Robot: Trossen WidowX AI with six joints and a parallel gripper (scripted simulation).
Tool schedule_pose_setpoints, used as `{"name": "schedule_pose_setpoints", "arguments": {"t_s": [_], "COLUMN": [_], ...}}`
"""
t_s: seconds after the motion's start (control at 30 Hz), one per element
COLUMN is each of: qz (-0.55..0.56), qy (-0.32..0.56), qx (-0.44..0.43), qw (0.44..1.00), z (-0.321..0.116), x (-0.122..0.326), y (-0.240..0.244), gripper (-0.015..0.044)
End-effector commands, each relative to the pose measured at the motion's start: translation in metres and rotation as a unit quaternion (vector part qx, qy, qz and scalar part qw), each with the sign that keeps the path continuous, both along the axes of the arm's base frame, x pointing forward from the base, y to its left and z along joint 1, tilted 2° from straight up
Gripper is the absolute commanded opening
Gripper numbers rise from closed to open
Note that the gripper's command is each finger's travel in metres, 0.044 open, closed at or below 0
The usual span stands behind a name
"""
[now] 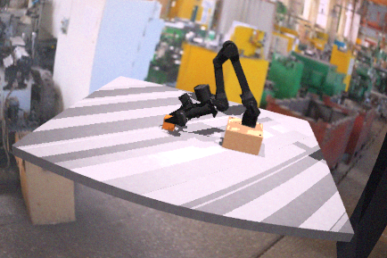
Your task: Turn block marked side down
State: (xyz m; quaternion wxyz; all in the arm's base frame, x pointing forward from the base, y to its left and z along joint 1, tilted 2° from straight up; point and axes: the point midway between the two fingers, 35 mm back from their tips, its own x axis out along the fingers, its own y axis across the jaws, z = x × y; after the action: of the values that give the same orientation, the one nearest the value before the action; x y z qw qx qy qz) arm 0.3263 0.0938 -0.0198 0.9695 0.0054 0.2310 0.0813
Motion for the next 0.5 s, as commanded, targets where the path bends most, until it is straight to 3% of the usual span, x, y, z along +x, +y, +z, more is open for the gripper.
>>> {"name": "schedule_pose_setpoints", "arguments": {"t_s": [0.0,0.47], "qz": [0.0,0.0], "qy": [0.0,0.002], "qx": [-0.004,-0.004], "qw": [1.0,1.0], "z": [-0.0002,-0.0004], "x": [-0.0001,0.0005], "y": [-0.0005,-0.0003], "gripper": [0.044,0.044]}}
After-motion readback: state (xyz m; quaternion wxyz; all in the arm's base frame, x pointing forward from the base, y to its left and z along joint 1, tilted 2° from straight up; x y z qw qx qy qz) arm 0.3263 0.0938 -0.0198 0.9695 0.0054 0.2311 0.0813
